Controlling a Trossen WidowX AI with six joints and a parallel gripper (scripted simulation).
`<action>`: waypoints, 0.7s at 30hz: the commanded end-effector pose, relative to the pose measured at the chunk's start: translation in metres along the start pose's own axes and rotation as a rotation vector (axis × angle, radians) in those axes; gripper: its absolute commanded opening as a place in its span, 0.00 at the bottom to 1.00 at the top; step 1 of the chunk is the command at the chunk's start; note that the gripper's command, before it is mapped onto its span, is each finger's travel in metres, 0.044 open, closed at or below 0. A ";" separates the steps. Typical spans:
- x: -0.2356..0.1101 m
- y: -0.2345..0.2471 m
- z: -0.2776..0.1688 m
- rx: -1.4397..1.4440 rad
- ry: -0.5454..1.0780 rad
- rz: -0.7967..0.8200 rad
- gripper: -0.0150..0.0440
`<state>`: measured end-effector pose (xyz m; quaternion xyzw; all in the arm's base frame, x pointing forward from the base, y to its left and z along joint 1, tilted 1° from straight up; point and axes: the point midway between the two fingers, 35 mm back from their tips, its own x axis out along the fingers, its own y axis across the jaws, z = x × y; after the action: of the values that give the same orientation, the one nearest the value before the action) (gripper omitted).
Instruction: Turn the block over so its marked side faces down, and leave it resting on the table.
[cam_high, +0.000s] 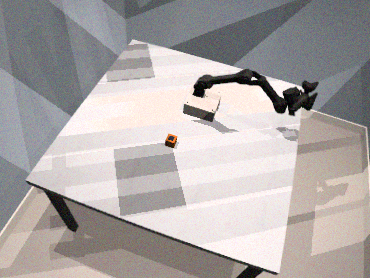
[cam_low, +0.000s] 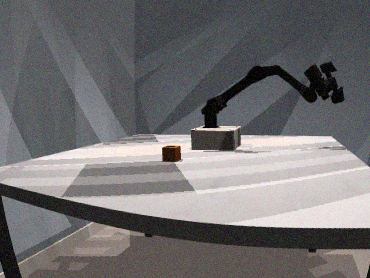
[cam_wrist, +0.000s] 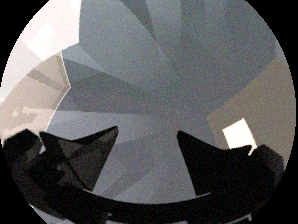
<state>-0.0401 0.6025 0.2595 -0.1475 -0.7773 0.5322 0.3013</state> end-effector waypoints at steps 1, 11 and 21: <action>-0.002 0.000 -0.002 0.006 0.007 0.003 0.98; -0.120 -0.003 -0.100 0.329 0.407 0.120 1.00; -0.270 -0.006 -0.154 0.661 0.859 0.146 1.00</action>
<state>0.2204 0.5854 0.2309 -0.2895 -0.4431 0.6564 0.5375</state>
